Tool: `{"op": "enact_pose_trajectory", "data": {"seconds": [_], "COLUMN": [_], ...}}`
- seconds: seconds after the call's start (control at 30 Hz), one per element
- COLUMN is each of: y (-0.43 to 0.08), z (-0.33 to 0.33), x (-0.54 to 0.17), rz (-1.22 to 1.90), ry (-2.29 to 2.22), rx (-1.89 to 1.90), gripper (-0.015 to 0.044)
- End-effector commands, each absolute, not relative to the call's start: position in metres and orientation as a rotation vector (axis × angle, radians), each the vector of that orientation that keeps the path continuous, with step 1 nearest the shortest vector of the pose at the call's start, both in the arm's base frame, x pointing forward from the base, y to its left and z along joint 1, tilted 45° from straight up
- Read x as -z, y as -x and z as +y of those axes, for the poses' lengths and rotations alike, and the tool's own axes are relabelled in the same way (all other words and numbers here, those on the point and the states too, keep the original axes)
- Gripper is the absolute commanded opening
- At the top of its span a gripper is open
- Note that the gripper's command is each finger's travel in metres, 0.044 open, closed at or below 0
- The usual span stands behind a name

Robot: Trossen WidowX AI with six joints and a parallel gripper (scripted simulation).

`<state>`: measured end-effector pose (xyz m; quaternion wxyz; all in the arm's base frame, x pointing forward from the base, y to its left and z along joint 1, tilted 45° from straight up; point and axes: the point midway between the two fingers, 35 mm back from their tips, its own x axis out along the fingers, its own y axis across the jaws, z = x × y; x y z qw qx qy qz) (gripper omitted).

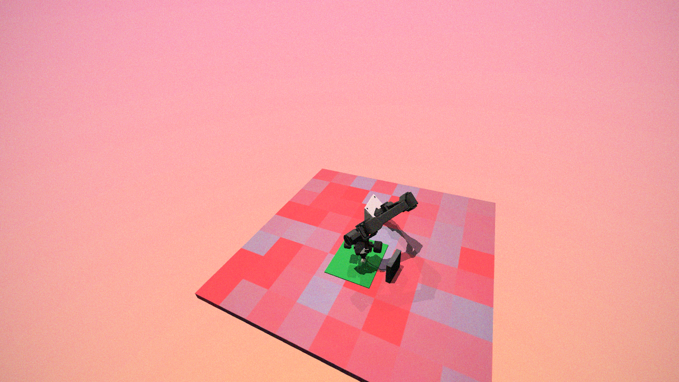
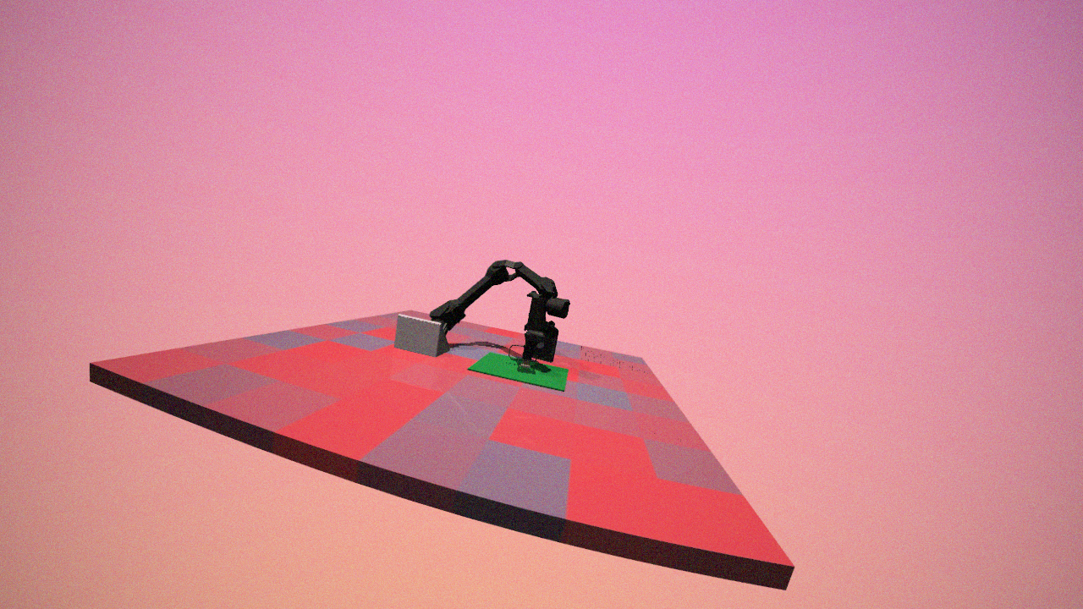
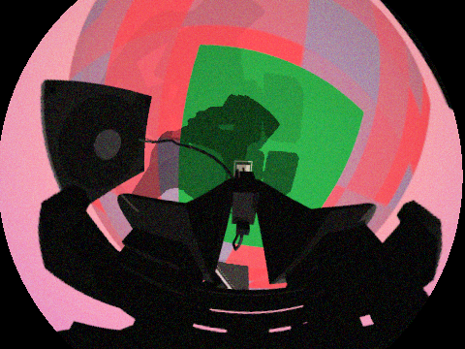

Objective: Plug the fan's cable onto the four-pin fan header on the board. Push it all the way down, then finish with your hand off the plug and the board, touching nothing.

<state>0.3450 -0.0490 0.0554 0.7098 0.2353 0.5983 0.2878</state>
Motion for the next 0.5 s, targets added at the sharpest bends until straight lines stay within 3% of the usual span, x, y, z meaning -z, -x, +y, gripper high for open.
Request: {"op": "enact_pose_trajectory", "data": {"seconds": [0.0, 0.47], "y": [-0.3456, -0.3459], "z": [-0.0484, -0.0461], "x": [-0.0552, -0.0531], "rz": [1.325, 1.324], "ry": [-0.531, -0.530], "rx": [-0.637, -0.639], "gripper": [0.0000, 0.0000]}}
